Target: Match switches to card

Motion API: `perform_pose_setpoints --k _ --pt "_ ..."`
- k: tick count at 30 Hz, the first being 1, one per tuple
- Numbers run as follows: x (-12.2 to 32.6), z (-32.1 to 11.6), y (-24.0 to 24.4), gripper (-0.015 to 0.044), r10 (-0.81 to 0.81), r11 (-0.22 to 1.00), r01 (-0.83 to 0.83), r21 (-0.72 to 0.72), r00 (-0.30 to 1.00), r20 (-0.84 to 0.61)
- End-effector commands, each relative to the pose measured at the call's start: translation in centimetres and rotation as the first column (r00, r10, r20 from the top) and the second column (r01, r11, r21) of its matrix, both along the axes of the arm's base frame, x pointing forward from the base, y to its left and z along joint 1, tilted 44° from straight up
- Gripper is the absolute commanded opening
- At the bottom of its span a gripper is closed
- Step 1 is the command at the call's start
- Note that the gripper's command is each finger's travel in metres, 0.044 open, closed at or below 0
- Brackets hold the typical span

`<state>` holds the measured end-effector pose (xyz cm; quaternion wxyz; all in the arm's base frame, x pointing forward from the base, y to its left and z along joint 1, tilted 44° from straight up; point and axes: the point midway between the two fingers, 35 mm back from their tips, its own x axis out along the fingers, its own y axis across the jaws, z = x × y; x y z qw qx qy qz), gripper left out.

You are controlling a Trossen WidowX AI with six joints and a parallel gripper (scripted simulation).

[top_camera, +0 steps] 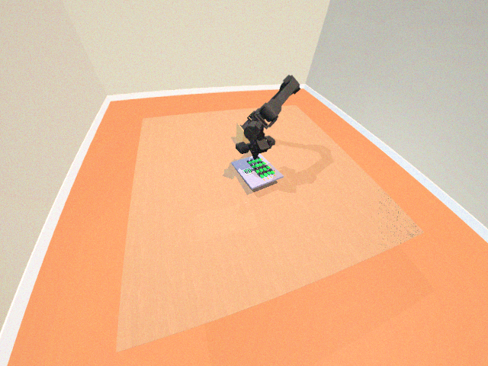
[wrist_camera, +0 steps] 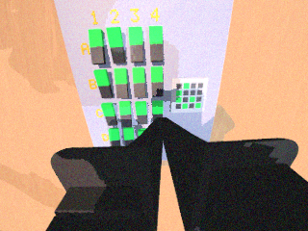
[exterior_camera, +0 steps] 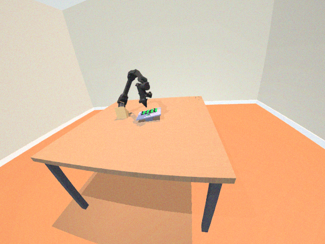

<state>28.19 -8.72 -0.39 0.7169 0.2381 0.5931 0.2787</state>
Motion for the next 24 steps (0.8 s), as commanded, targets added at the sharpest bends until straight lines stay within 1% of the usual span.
perform_pose_setpoints --k 1,24 --pt "0.0 -1.6 1.6 0.0000 0.015 1.000 -0.015 0.014 1.000 -0.027" --pt "0.3 -3.2 3.2 0.0000 0.015 1.000 -0.015 0.015 1.000 -0.027"
